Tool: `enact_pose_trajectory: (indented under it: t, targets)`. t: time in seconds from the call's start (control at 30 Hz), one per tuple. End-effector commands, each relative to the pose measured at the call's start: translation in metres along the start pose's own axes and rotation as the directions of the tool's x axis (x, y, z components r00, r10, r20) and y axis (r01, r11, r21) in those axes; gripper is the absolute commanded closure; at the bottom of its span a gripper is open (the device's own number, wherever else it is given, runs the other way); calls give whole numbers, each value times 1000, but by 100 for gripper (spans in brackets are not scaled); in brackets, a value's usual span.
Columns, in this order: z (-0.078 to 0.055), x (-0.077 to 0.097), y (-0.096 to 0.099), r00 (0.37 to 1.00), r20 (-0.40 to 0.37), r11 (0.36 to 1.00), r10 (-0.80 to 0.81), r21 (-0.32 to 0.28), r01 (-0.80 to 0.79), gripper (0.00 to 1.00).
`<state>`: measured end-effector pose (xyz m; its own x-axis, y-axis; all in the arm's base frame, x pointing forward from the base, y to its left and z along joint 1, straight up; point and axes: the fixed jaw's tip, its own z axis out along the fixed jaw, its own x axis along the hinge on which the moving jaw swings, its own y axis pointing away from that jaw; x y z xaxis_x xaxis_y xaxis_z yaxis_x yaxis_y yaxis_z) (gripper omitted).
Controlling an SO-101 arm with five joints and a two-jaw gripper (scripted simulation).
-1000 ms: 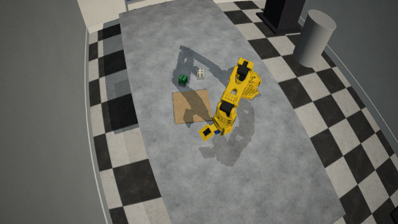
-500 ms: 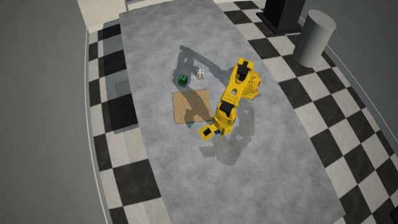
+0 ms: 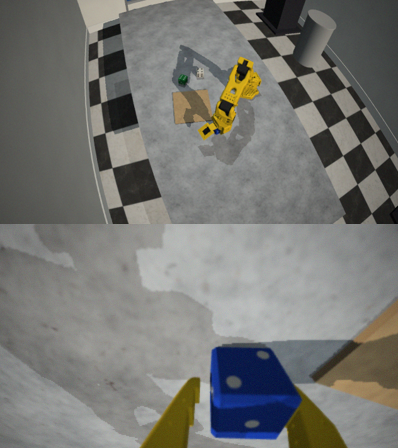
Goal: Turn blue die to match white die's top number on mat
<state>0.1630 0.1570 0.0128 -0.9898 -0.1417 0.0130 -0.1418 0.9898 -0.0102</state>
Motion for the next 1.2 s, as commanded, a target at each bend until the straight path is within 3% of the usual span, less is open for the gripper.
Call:
enact_pose_trajectory:
  t: [0.0,0.73,1.17]
  targets:
    - [-20,-12,5,996,94,998,2,-63,4,79]
    - [-20,-12,2,996,94,998,2,-63,4,84]
    - [-20,-12,2,996,94,998,2,-63,4,100]
